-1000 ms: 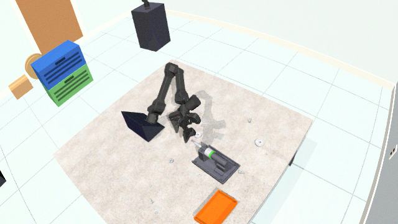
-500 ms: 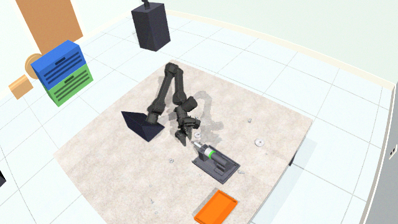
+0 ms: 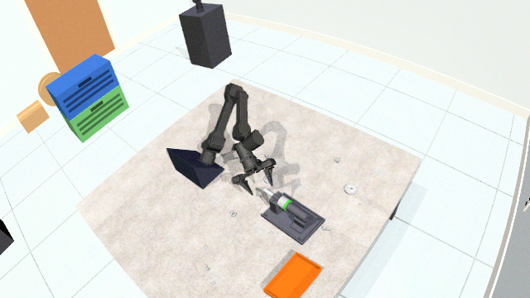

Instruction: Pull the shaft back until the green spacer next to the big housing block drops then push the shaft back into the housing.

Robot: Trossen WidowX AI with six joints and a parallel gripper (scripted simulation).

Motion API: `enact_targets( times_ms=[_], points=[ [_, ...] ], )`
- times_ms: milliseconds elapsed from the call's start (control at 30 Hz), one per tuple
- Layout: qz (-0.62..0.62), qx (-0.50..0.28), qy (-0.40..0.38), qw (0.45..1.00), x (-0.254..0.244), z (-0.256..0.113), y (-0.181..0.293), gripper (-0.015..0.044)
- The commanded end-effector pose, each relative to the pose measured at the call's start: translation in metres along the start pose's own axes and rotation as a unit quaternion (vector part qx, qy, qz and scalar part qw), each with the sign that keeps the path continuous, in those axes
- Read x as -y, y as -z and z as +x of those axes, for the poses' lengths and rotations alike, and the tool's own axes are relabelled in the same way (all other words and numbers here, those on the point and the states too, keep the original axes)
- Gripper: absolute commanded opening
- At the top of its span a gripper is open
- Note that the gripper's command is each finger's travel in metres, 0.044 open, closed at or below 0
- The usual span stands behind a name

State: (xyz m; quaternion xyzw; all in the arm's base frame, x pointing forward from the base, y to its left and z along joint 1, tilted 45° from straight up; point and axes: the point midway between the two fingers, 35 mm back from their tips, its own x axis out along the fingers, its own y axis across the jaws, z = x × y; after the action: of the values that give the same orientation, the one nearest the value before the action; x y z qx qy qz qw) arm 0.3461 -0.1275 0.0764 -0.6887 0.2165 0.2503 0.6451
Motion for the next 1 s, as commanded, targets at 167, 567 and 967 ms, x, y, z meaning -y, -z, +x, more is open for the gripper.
enact_targets(
  times_ms=[167,567,967],
  points=[
    [-0.376,0.136,0.109,0.910,-0.0107,-0.0083,-0.0490,0.0440],
    [-0.376,0.136,0.109,0.910,-0.0099,-0.0070,-0.0485,0.0440],
    [-0.376,0.136,0.109,0.910,-0.0095,-0.0069,-0.0487,0.0440]
  ],
)
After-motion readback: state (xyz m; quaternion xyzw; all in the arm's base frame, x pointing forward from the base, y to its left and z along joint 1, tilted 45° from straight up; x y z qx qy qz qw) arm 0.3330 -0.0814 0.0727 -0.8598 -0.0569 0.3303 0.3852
